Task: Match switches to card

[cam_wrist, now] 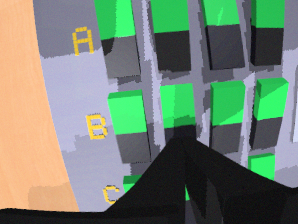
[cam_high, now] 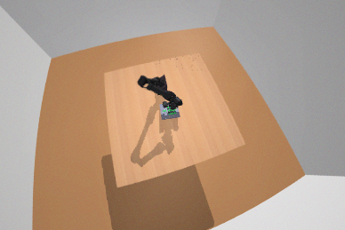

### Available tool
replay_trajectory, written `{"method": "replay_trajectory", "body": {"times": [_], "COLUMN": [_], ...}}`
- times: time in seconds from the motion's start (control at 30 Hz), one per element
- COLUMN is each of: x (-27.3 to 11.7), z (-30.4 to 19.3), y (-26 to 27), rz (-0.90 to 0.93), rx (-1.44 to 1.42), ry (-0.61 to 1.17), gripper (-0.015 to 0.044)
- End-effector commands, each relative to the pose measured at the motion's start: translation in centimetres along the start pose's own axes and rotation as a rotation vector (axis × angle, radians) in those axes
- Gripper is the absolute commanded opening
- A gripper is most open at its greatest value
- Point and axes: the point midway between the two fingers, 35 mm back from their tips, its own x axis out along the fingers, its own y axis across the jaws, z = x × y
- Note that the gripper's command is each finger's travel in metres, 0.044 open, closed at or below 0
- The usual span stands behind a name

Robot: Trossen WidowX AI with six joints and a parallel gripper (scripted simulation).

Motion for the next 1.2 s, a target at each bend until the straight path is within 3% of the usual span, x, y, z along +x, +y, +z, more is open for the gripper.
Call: {"method": "replay_trajectory", "body": {"times": [0.0, 1.03, 1.17], "x": [0.2, 0.7, -2.7], "z": [-0.2, -0.2, 0.2], "y": [0.0, 0.0, 0.3], "rz": [-0.006, -0.007, 0.003], "rx": [-0.007, -0.007, -0.004], "ry": [0.005, 0.004, 0.016], "gripper": [0.0000, 0.0000, 0.0000]}}
